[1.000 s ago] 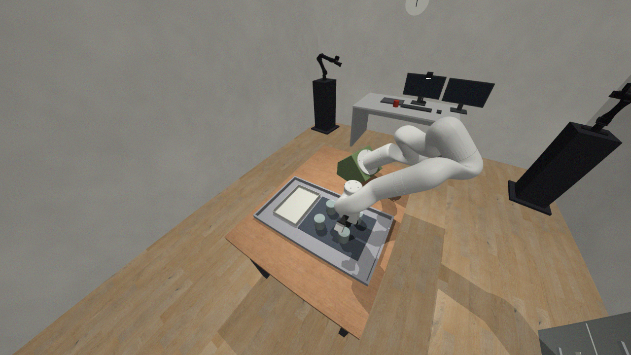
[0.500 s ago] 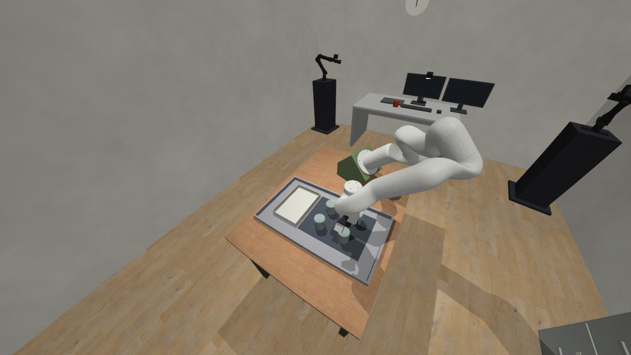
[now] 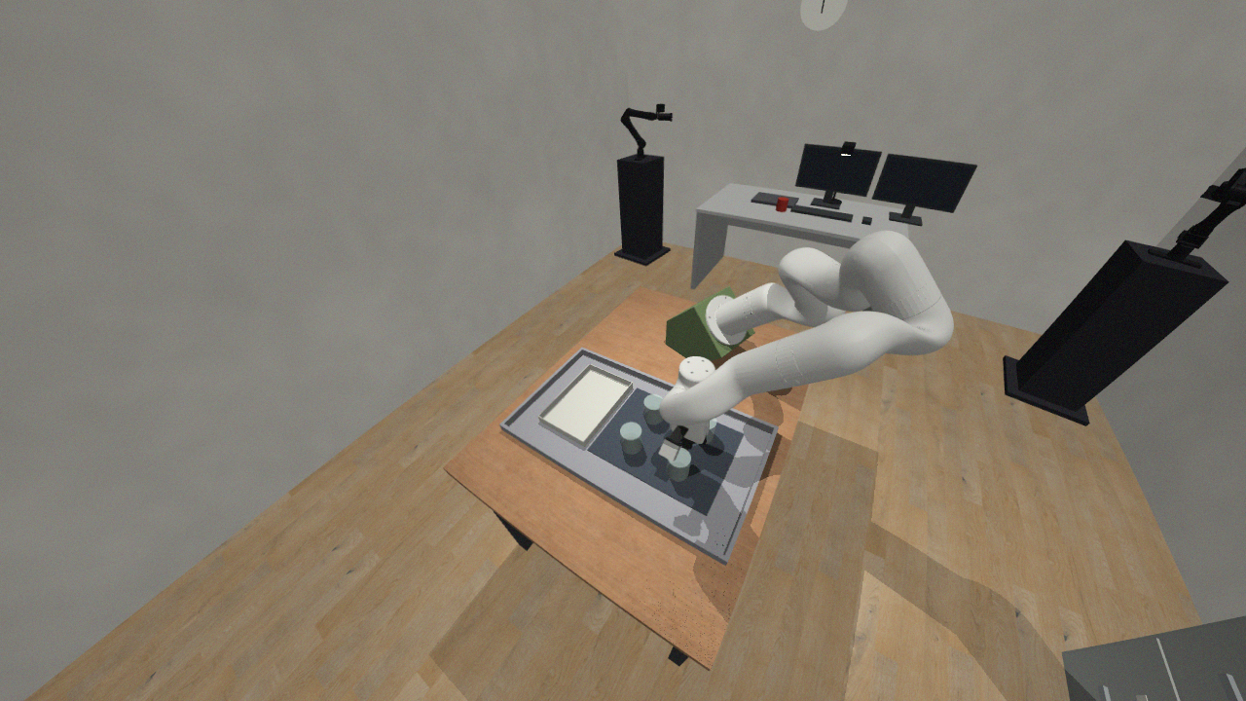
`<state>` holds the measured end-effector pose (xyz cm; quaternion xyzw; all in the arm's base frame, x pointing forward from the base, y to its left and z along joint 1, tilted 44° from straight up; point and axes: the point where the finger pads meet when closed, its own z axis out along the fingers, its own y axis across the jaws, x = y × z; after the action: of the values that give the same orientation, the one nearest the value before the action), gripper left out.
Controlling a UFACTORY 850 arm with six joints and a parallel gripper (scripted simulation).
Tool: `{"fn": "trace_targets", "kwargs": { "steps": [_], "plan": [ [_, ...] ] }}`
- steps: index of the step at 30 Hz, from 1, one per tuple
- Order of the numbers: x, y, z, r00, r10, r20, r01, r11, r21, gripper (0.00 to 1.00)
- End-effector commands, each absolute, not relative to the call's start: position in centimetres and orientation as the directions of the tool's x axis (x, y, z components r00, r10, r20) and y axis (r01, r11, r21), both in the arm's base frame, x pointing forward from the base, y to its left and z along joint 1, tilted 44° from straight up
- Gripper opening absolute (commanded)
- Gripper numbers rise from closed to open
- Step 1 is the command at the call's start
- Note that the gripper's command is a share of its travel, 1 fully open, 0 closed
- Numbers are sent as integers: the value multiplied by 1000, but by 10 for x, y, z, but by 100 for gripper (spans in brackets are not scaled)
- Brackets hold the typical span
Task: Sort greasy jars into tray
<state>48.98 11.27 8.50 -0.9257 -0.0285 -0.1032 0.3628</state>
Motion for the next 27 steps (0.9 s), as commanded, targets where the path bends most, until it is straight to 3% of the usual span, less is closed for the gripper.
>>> {"fn": "trace_targets", "kwargs": {
  "steps": [1, 27],
  "plan": [
    [491, 112, 85, 977, -23, 213, 128, -735, -666, 0],
    [494, 111, 87, 977, -23, 213, 128, -735, -666, 0]
  ]
}}
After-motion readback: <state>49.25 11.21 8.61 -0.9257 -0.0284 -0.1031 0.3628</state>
